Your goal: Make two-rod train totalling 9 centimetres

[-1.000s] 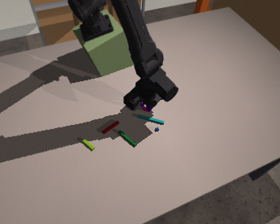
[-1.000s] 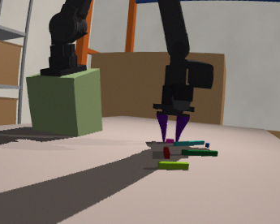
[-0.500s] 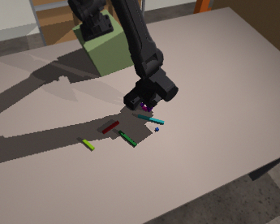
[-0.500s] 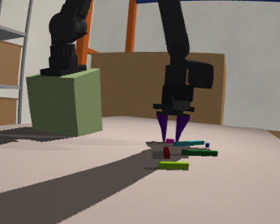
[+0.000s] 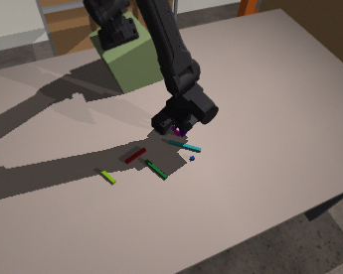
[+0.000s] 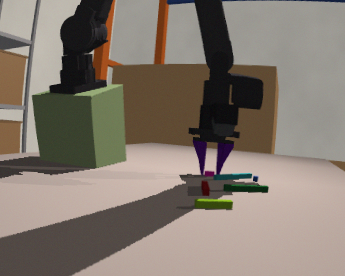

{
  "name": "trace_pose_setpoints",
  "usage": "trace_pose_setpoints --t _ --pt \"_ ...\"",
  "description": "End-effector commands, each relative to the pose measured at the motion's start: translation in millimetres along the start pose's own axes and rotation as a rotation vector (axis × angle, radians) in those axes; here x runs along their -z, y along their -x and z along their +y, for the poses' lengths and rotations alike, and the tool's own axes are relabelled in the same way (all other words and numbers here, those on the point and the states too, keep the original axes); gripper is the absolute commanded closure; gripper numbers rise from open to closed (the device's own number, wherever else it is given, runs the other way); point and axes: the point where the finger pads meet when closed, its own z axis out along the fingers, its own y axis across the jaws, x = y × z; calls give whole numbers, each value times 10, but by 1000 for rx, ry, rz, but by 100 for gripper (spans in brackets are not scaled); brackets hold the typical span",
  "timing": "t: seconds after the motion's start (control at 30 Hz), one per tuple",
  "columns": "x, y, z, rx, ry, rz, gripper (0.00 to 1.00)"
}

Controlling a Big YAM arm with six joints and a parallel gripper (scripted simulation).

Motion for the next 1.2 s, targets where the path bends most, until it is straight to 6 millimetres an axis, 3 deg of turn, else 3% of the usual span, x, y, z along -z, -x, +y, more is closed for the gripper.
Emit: trace_pose_setpoints --t 0.0,0.17,0.2,1.17 --pt "61 102 219 -12 50 -12 66" --pt "61 102 219 -12 50 -12 66" --pt "61 102 219 -12 50 -12 85" --pt "61 102 219 -12 50 -12 85"
